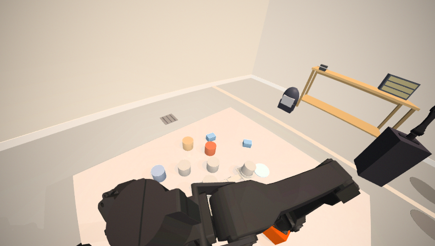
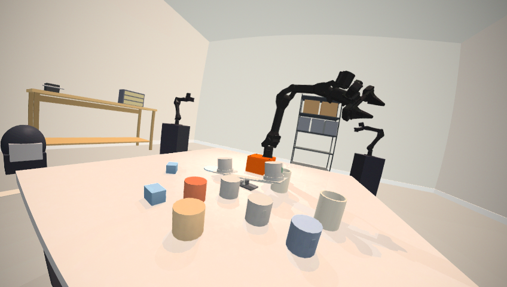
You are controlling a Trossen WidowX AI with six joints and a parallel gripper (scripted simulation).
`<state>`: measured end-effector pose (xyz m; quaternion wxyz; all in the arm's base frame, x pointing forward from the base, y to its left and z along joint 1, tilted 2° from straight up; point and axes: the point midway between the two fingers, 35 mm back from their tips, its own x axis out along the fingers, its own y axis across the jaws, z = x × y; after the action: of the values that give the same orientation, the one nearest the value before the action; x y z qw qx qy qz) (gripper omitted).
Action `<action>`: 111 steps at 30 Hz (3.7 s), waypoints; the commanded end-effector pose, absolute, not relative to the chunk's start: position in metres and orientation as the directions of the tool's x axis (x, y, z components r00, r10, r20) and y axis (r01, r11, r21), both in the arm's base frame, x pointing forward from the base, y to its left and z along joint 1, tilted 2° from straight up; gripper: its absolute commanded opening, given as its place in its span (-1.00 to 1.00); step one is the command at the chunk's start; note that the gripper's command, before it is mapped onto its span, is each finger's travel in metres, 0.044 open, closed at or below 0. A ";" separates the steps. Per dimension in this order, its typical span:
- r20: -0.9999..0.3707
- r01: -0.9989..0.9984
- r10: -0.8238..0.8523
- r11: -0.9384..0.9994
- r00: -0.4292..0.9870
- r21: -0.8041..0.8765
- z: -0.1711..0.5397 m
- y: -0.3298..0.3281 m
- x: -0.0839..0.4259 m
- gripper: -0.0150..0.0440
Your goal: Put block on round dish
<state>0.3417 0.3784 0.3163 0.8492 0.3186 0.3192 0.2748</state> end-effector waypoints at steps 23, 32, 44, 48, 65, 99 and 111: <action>-0.641 0.219 0.008 0.937 0.768 0.273 0.232 0.087 0.271 1.00; -0.700 0.391 -0.267 0.920 0.662 0.019 0.176 -0.002 0.202 1.00; -0.741 0.338 -0.329 0.930 0.586 -0.145 0.164 -0.020 0.196 1.00; -0.770 0.257 -0.342 0.937 0.538 -0.236 0.163 -0.027 0.202 1.00; -0.885 -0.206 -0.341 0.886 0.317 -0.415 0.146 -0.066 0.229 1.00; -0.999 -0.910 -0.047 0.414 0.003 -0.022 0.070 -0.193 0.242 1.00; -0.999 -0.910 -0.047 0.413 0.003 -0.022 0.052 -0.194 0.242 1.00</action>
<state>0.2429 -0.1957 0.0568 0.5861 -0.3982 0.6045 0.3641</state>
